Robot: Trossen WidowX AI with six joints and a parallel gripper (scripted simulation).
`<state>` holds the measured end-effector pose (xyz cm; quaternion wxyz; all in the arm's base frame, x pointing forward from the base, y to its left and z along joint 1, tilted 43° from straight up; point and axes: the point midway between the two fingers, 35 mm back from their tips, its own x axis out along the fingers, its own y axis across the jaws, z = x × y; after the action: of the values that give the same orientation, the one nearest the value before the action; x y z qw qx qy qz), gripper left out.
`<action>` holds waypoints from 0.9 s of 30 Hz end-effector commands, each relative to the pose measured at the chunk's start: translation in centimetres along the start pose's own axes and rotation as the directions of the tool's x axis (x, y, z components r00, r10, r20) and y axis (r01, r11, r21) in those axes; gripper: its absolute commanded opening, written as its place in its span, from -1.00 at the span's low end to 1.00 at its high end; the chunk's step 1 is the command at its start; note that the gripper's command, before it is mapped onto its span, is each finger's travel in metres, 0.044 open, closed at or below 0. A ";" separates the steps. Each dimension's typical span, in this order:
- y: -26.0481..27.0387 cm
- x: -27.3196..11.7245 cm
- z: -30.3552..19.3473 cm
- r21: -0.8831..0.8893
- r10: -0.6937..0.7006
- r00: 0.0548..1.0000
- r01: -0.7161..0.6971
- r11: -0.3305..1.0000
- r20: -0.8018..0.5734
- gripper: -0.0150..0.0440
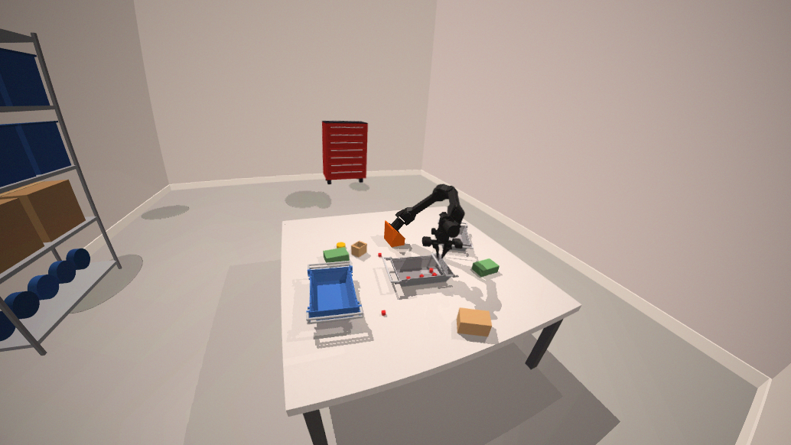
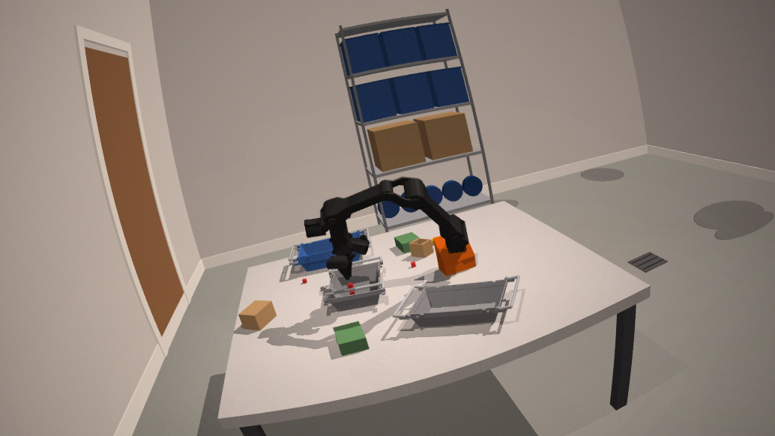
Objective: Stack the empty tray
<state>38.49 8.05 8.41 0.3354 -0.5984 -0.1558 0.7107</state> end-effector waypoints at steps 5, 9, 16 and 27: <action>8.7 -0.3 -3.6 0.835 0.036 0.999 -0.024 0.550 0.005 -0.19; 11.2 -0.2 -4.3 0.961 0.035 0.999 -0.019 0.276 0.009 -0.19; 14.8 -0.2 -5.1 0.990 0.033 0.999 -0.012 -0.143 0.017 -0.19; 20.5 0.1 -5.7 0.691 0.022 0.999 -0.006 -0.722 0.031 -0.19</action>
<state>39.26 -3.28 -1.34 0.6607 -0.1624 0.4259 0.5964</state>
